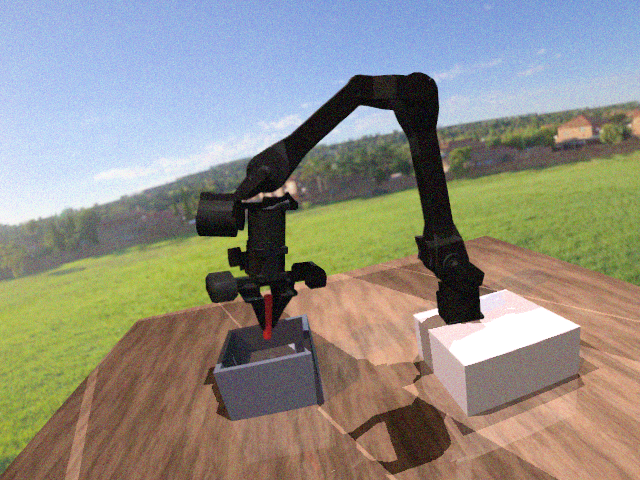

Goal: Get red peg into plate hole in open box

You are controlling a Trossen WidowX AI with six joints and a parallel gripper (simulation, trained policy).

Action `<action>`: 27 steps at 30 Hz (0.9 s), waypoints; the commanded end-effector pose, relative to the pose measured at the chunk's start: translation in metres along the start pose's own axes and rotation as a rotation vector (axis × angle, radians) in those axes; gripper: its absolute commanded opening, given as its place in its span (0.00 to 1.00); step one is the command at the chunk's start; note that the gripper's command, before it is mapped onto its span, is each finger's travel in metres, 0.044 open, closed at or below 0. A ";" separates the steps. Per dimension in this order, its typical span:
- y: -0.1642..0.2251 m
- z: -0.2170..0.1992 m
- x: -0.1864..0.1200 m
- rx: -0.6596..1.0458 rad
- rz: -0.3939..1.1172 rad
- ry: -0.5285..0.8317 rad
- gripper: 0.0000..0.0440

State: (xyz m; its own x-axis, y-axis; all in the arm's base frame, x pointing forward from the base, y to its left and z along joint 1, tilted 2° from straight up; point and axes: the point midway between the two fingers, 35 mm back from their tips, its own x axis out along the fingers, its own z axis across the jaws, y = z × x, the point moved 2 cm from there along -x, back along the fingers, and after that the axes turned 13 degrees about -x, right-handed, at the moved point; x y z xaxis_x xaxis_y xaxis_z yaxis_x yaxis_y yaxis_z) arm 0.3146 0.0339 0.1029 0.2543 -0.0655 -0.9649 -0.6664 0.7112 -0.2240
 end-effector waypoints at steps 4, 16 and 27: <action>-0.015 -0.002 0.014 0.027 0.019 -0.001 0.03; -0.019 -0.008 0.051 0.022 0.071 0.042 0.15; -0.029 -0.006 0.066 -0.009 0.090 0.078 0.44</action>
State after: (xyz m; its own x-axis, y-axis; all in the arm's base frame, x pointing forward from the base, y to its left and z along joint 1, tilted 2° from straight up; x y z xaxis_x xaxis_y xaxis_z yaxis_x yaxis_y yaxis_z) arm 0.3375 0.0072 0.0439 0.1300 -0.0528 -0.9901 -0.6859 0.7163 -0.1282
